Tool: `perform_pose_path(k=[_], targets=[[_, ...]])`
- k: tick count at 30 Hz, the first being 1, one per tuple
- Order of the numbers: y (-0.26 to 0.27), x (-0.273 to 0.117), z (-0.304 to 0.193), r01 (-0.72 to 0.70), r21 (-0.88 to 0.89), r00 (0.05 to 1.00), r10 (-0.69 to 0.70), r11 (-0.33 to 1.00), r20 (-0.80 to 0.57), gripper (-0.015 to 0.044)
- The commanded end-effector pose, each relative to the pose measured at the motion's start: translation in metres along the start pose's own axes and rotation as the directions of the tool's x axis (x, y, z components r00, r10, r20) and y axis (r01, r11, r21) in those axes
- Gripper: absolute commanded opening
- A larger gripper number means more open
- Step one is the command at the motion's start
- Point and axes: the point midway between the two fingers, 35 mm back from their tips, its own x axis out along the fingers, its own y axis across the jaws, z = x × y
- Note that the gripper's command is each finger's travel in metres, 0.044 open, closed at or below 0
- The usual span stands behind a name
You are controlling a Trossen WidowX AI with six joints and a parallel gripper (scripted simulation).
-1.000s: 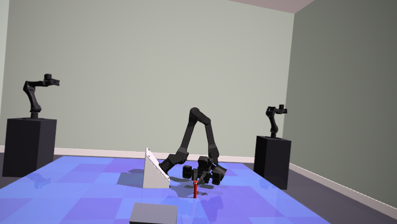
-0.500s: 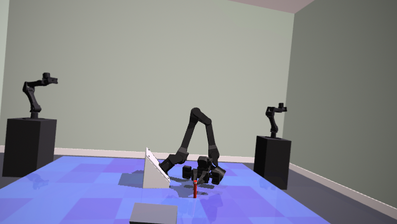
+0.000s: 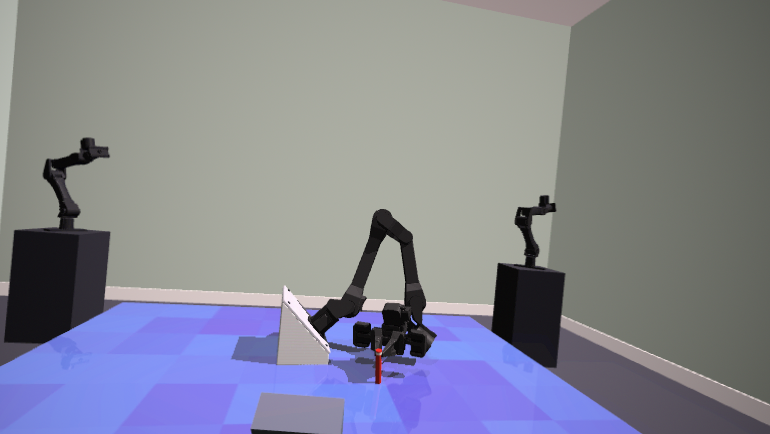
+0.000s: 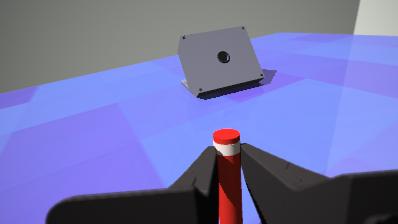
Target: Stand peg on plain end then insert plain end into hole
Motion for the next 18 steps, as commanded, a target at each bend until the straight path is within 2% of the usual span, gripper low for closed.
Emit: perform_pose_path(k=[1,18], targets=[[0.0002,-0.0010,-0.0025,0.000,-0.001,1.000,0.000,1.000,-0.001,0.0049],[-0.0013,-0.0030,-0.0037,-0.008,0.016,1.000,0.008,1.000,0.022,0.0049]])
